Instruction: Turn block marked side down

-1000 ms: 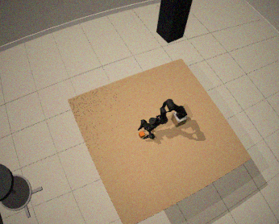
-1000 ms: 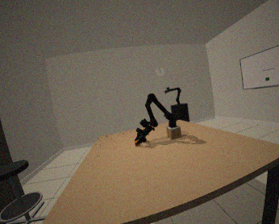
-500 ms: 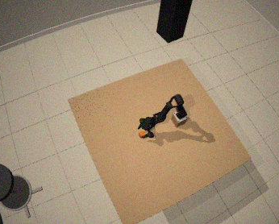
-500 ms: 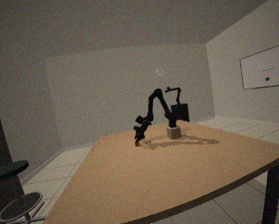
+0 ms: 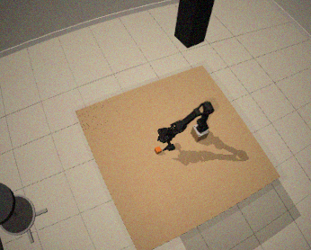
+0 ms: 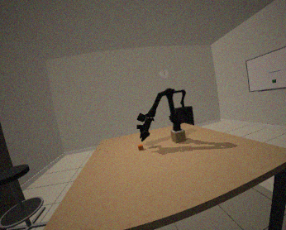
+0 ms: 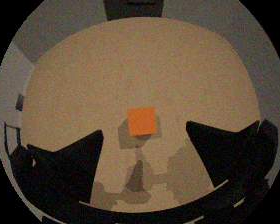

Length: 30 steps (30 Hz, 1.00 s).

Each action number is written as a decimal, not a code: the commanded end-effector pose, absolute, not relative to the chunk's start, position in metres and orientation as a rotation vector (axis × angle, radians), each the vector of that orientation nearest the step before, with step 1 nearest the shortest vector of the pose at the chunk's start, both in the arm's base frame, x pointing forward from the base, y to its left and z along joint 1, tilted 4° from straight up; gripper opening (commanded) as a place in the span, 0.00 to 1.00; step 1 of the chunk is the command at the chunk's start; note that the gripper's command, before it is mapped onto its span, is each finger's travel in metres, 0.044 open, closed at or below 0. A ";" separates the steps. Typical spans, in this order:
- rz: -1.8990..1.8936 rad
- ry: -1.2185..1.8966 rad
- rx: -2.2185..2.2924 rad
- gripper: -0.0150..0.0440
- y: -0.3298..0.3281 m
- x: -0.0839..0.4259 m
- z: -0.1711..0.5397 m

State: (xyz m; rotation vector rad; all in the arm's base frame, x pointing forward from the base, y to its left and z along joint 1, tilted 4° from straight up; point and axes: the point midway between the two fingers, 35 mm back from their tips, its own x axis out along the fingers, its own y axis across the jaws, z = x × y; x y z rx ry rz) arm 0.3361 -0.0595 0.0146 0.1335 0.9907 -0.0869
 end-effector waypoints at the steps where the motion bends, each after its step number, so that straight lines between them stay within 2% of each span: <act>1: -0.078 1.020 0.132 1.00 -0.058 0.332 0.021; 17: -0.046 1.508 0.154 1.00 -0.064 0.369 0.041; 27: -0.044 1.529 0.155 1.00 -0.064 0.370 0.042; 30: -0.044 1.529 0.155 1.00 -0.062 0.370 0.018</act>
